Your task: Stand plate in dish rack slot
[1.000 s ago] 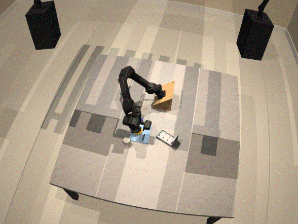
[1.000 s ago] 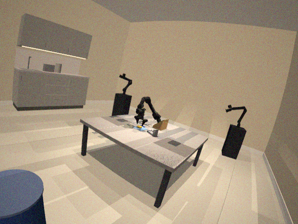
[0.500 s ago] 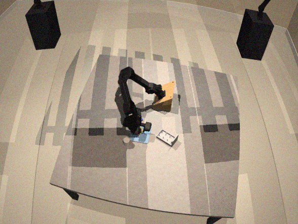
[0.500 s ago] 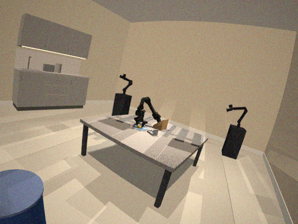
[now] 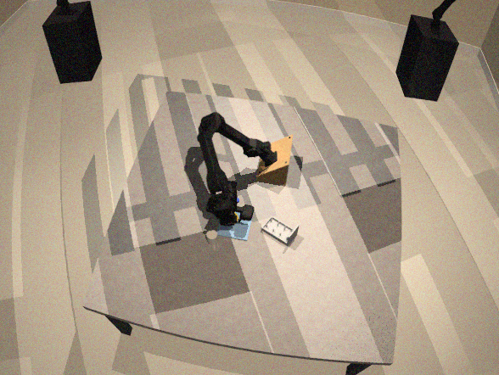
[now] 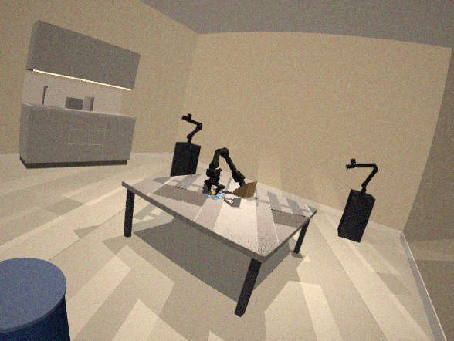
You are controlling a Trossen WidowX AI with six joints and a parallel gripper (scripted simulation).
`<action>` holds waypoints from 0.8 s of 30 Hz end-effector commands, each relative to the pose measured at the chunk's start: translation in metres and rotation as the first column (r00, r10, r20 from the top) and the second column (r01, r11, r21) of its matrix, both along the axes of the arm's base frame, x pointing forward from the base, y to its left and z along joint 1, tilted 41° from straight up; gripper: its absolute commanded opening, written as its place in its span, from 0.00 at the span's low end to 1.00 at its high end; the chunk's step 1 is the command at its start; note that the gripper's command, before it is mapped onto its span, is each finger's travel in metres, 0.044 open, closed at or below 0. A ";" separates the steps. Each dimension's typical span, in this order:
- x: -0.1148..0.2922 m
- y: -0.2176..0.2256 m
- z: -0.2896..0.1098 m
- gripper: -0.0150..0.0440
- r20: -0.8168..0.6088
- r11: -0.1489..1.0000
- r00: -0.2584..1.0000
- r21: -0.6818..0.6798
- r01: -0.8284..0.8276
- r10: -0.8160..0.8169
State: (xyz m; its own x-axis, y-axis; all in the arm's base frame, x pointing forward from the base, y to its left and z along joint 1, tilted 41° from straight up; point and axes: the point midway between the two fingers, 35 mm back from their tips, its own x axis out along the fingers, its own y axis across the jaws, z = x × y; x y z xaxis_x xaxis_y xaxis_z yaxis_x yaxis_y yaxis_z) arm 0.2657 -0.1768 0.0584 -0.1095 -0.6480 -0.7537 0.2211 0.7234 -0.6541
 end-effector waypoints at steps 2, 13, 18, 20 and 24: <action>-0.001 0.000 0.000 0.82 -0.005 1.000 1.000 -0.002 -0.003 0.003; 0.006 0.010 0.011 0.49 -0.005 1.000 1.000 0.004 -0.006 0.006; 0.015 0.026 0.027 0.27 -0.006 1.000 1.000 0.010 -0.011 0.011; 0.017 0.032 0.034 0.25 -0.006 1.000 1.000 0.012 -0.012 0.012; 0.022 0.044 0.047 0.25 -0.008 1.000 1.000 0.014 -0.015 0.015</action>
State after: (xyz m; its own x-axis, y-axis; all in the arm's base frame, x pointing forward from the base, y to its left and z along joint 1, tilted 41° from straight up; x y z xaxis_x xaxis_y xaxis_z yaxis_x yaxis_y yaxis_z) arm 0.2830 -0.1422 0.0950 -0.1110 -0.6428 -0.7580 0.2005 0.7325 -0.6505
